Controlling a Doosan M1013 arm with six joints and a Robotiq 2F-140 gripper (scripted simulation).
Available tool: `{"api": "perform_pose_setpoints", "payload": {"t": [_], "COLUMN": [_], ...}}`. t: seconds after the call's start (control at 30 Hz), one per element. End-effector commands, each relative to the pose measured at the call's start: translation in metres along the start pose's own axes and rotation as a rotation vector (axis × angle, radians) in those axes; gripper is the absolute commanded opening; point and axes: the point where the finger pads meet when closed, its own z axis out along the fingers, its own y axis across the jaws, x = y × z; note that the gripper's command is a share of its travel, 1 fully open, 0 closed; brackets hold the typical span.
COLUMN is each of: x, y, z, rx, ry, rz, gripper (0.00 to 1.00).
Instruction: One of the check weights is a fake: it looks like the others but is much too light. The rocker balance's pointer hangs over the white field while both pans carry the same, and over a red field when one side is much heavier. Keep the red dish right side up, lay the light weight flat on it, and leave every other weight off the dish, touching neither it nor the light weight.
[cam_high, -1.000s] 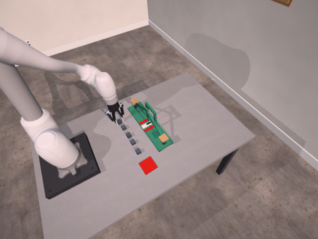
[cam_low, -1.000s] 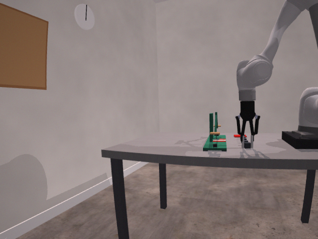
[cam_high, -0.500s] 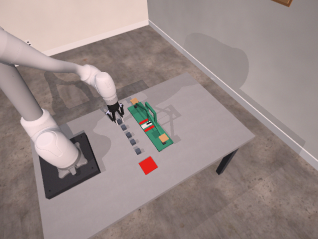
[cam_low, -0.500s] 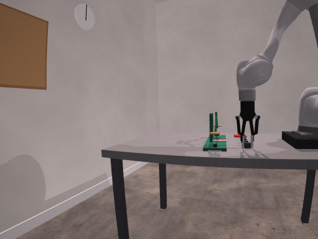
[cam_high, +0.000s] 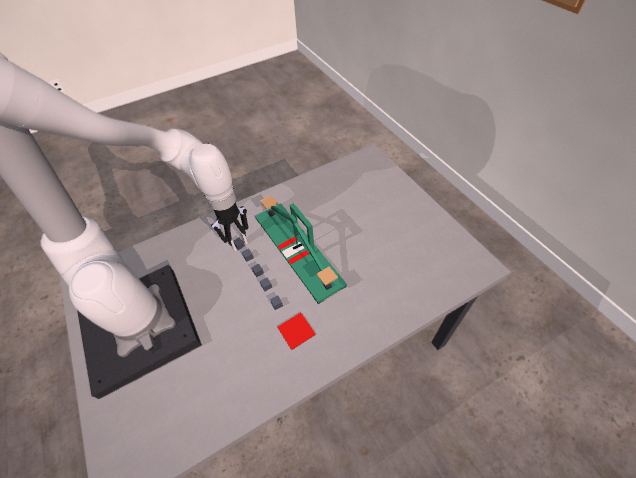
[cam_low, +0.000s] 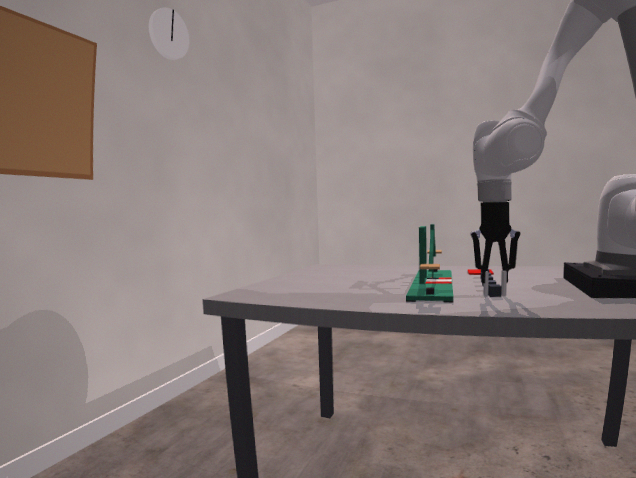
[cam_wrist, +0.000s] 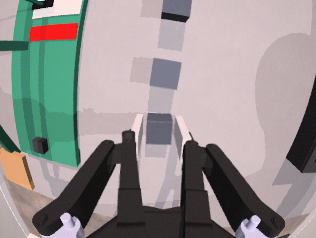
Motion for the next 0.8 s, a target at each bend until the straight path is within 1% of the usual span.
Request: {"api": "perform_pose_setpoints", "payload": {"t": [0.0,0.03,0.77], "x": [-0.0001,-0.0001,-0.0001], "y": [0.0,0.0,0.0], "z": [0.0,0.0,0.0], "rx": [0.0,0.0,0.0], "ry": [0.0,0.0,0.0], "rz": [0.0,0.0,0.0], "gripper": [0.35,0.24,0.24]}}
